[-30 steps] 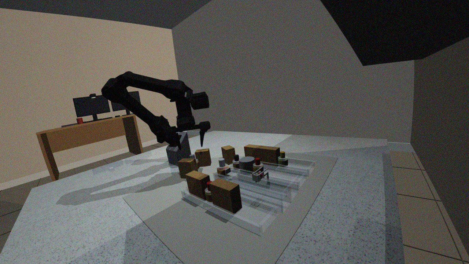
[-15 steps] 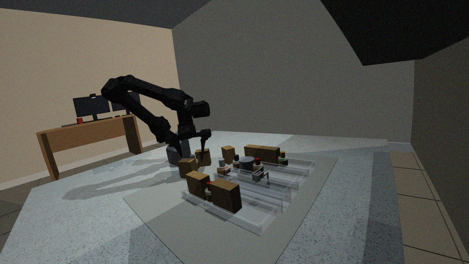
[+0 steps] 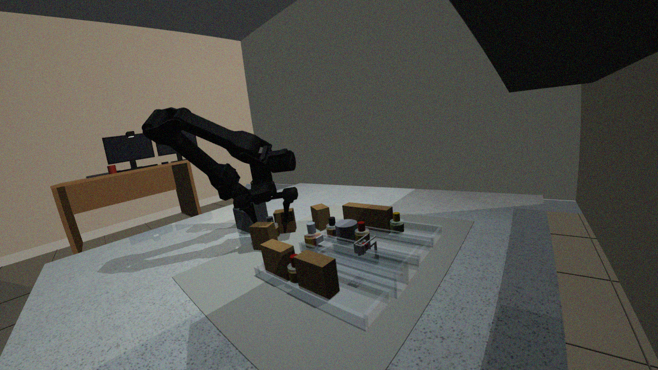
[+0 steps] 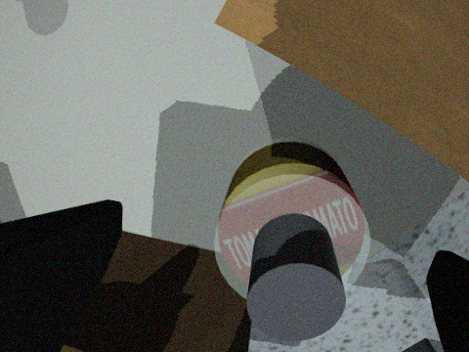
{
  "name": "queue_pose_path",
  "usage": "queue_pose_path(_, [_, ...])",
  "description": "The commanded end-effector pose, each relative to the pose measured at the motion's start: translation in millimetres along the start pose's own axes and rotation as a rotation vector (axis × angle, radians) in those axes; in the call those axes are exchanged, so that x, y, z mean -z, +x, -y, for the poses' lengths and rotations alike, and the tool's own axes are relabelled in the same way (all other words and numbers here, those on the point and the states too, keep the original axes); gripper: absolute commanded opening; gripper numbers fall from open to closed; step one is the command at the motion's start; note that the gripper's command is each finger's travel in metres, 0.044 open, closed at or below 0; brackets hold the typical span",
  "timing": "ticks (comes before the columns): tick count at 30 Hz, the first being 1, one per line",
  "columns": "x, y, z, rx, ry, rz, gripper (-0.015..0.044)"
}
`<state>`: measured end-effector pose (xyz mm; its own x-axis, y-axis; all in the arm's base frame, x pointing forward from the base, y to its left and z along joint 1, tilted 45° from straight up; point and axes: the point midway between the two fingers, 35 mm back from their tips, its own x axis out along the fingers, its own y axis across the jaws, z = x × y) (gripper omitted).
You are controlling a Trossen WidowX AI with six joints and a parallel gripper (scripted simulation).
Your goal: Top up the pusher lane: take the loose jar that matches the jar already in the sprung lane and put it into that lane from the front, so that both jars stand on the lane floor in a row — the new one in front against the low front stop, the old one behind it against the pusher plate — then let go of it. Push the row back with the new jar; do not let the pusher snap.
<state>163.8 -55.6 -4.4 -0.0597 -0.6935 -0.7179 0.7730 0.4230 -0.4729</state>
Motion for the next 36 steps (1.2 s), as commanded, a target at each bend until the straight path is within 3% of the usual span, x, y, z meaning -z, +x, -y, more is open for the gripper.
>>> queue_pose_path(1, [1.7, 9.4, 1.9, 0.013, -0.015, 0.0, 0.044])
queue_pose_path(9, [1.8, 19.2, 3.0, 0.014, -0.015, 0.001, 0.044])
queue_pose_path(19, [1.8, 19.2, 3.0, 0.014, -0.015, 0.001, 0.0177])
queue_pose_path(25, [1.8, 19.2, 3.0, 0.014, -0.015, 0.001, 0.0138])
queue_pose_path(30, [0.7, 7.4, -1.8, 0.009, -0.016, -0.003, 0.0006])
queue_pose_path(36, [-0.3, -23.4, -9.4, 0.002, -0.018, -0.008, 0.0])
